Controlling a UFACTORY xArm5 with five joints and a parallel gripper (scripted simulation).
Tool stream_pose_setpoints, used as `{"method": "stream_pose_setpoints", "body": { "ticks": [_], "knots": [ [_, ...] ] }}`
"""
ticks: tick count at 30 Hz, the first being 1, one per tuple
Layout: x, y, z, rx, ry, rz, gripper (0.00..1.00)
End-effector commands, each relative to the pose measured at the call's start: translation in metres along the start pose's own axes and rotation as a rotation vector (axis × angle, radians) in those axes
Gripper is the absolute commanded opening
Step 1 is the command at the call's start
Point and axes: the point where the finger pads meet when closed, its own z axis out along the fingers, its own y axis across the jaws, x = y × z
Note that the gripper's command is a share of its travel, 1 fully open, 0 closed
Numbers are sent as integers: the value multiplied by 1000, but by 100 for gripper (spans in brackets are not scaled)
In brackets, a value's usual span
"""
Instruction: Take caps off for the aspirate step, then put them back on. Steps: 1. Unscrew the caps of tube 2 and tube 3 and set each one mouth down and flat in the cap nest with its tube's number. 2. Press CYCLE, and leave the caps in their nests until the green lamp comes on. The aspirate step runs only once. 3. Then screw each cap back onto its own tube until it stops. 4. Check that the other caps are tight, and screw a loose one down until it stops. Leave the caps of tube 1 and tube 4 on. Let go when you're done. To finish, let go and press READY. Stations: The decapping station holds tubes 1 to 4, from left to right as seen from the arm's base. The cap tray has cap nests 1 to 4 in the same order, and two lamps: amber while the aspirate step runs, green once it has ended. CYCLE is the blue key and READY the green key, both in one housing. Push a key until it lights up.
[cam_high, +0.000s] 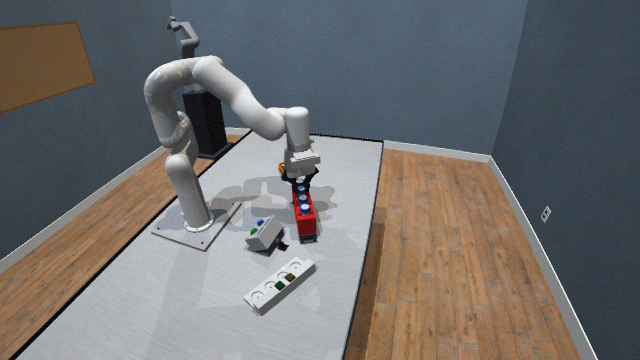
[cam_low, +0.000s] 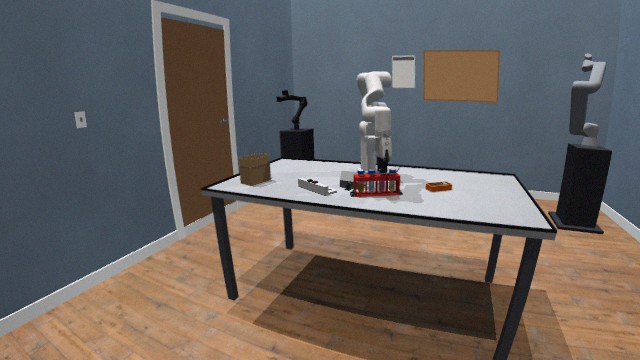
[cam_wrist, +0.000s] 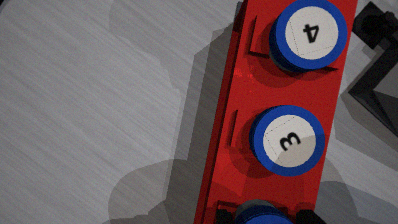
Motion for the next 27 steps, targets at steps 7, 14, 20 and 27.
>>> {"method": "stream_pose_setpoints", "body": {
  "ticks": [7, 14, 20, 27],
  "knots": [
    [0, -1, -1, 3, 1, -65, 46],
    [0, -1, -1, 3, 1, -65, 46],
    [0, -1, -3, 4, 0, 185, 46],
    [0, -1, -6, 4, 0, 197, 46]
  ]
}}
